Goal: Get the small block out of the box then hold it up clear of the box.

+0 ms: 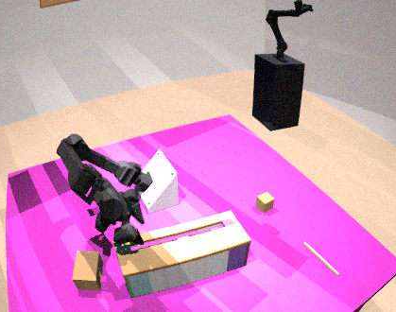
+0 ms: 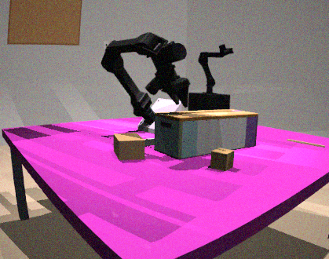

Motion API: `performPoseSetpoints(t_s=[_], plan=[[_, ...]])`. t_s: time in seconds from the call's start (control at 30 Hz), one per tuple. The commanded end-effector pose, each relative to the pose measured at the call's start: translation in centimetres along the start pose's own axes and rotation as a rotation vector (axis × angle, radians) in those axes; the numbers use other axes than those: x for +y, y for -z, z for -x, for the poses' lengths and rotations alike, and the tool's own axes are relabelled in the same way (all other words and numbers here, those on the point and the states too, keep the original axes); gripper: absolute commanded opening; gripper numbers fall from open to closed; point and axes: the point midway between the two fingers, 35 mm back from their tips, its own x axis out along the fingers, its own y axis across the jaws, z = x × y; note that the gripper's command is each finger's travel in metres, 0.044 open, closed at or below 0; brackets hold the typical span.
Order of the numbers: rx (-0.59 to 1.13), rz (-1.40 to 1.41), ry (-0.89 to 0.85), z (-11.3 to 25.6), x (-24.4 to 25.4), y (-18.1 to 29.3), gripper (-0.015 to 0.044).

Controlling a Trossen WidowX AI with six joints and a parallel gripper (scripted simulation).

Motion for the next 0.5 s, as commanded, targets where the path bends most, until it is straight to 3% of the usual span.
performPoseSetpoints(t_s=[0.0, 0.47], plan=[[-0.079, 0.186, 0.080, -1.7, -3.3, 4.5, 0.0400], [-0.123, 0.271, 0.107, -3.1, -4.9, 5.9, 0.0400]])
